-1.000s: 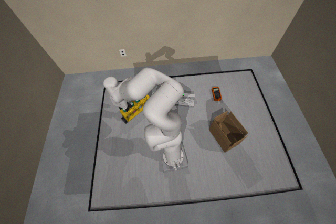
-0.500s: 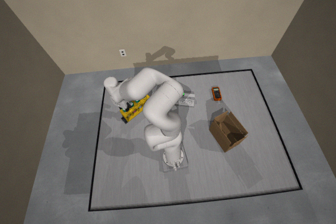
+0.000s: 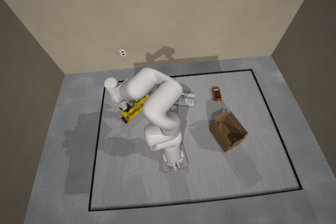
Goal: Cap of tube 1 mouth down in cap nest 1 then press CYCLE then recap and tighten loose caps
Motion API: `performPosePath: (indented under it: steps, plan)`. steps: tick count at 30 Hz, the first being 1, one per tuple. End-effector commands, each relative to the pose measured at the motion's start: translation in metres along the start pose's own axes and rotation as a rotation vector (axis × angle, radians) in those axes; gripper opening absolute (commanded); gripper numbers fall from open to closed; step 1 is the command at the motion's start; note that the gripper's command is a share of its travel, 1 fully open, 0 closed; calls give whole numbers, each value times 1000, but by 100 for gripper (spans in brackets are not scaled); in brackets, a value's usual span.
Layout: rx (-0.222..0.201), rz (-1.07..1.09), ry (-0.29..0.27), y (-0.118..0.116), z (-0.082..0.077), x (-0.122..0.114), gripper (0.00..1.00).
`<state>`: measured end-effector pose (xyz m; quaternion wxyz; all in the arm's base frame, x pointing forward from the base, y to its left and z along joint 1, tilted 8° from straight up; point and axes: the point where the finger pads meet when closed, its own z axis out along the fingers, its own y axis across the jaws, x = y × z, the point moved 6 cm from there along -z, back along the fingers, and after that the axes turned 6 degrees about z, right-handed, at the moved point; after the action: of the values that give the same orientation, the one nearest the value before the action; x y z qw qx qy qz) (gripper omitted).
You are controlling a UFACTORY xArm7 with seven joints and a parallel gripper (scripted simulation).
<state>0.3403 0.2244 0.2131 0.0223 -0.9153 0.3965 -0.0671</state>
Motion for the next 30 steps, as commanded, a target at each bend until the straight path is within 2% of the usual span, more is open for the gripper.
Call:
performPosePath:
  steps: [1, 15, 30]
  plan:
    - [4, 0, 1, -1, -1, 0, 0]
    - [4, 0, 1, -1, -1, 0, 0]
    - [4, 433, 0, -1, 0, 0, 0]
